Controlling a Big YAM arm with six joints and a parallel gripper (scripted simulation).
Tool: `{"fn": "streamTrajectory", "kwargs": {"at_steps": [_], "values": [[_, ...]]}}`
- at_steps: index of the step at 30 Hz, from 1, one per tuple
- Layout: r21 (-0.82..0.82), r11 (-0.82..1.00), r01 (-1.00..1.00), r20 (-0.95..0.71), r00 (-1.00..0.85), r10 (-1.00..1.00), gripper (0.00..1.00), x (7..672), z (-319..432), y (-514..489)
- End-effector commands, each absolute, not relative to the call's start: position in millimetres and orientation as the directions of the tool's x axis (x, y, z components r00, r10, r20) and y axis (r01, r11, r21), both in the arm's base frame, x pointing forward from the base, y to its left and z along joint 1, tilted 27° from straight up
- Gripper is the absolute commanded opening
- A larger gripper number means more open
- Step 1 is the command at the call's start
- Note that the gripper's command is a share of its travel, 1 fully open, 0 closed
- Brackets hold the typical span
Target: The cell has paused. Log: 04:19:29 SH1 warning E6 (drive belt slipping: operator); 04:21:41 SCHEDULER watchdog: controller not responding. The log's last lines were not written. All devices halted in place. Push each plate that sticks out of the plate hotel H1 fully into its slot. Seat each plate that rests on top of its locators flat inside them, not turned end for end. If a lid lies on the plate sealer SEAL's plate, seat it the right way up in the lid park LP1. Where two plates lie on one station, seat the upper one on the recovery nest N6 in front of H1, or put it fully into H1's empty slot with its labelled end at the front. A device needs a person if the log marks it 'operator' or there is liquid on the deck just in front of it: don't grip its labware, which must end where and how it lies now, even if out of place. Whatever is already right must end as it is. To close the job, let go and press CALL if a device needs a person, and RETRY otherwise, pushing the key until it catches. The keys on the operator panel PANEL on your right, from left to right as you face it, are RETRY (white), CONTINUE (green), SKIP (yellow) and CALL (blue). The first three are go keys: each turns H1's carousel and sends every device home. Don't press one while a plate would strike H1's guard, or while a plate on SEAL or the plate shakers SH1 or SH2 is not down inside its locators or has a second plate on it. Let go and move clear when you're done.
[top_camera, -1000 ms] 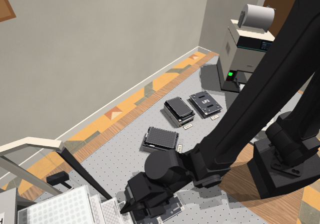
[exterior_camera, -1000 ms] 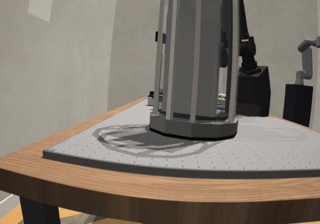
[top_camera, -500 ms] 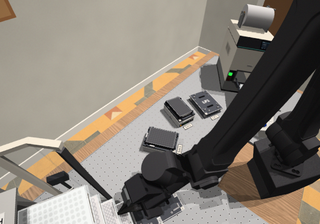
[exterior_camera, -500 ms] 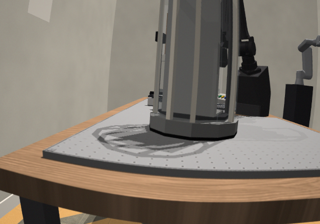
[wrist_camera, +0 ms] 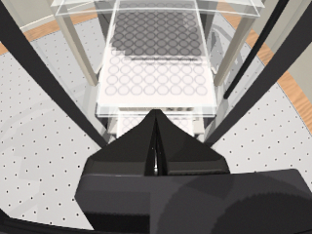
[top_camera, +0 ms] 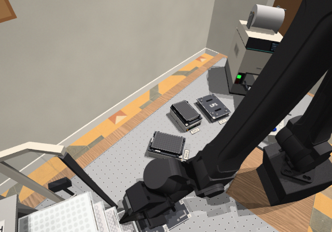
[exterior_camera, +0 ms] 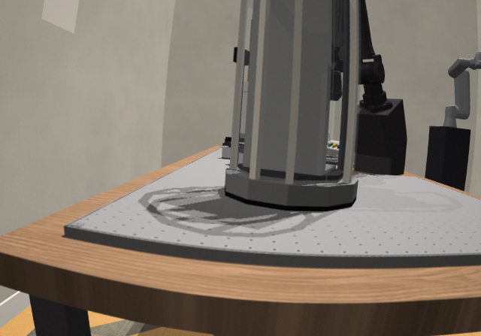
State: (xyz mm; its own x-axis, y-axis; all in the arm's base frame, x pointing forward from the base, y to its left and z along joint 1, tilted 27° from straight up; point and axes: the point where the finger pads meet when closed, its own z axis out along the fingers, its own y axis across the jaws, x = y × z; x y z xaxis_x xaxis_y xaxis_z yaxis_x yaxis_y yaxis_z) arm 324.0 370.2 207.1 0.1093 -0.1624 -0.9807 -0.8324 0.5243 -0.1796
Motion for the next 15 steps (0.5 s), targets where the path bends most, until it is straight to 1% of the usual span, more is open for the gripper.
{"fn": "streamTrajectory", "kwargs": {"at_steps": [1, 15], "values": [[-0.169, 0.523, -0.836, -0.984, 0.111, -0.139, 0.0, 328.3, 219.3, 382.0], [-0.168, 0.523, -0.836, -0.984, 0.109, -0.142, 0.0, 331.4, 221.1, 387.7]]}}
